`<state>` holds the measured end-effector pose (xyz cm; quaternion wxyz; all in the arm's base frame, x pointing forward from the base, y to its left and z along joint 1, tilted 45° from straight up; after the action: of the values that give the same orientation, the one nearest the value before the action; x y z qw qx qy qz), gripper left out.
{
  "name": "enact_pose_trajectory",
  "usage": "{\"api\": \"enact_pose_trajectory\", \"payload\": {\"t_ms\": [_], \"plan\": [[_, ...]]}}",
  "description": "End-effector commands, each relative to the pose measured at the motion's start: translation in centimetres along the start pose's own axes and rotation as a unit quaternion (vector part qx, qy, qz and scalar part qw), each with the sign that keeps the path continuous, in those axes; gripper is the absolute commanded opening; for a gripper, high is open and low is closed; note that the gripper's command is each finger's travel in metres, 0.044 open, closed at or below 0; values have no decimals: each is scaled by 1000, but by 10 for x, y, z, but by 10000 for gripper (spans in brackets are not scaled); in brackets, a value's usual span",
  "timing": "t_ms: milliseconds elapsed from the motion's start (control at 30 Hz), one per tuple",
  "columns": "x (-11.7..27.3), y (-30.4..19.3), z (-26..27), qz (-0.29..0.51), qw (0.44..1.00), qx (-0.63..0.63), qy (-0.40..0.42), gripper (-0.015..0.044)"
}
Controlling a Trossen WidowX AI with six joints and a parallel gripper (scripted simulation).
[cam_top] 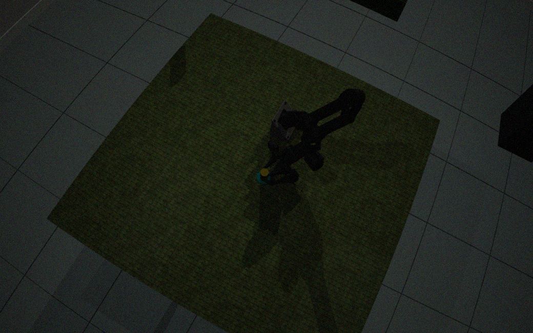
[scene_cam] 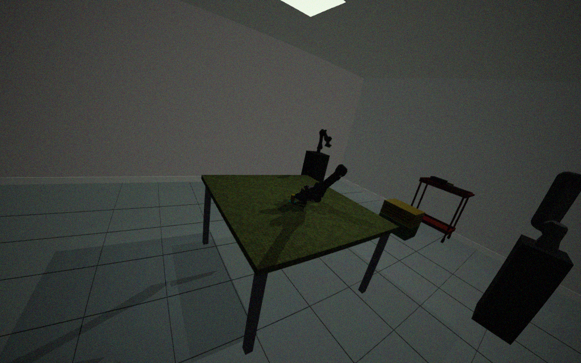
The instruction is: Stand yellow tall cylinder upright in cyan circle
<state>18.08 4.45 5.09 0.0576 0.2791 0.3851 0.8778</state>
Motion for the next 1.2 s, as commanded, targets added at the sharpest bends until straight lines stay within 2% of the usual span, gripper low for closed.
{"api": "enact_pose_trajectory", "payload": {"t_ms": [0,333,533,1167], "plan": [[0,0,0,-2,1000,-1,-2,131],[0,0,0,-2,1000,-1,-2,394],[-1,1,0,-1,1000,-1,-2,400],[1,48,-2,-1,1000,4,-1,400]]}}
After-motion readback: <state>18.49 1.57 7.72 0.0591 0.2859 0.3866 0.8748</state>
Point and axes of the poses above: the point midway between the two fingers, 35 mm back from their tips, its own x axis back along the fingers, its own z axis across the jaws, y = z × x, the point moved 5 cm from there along x, back along the fingers, and after that the axes turned 3 degrees about x, right-handed, at the moved point
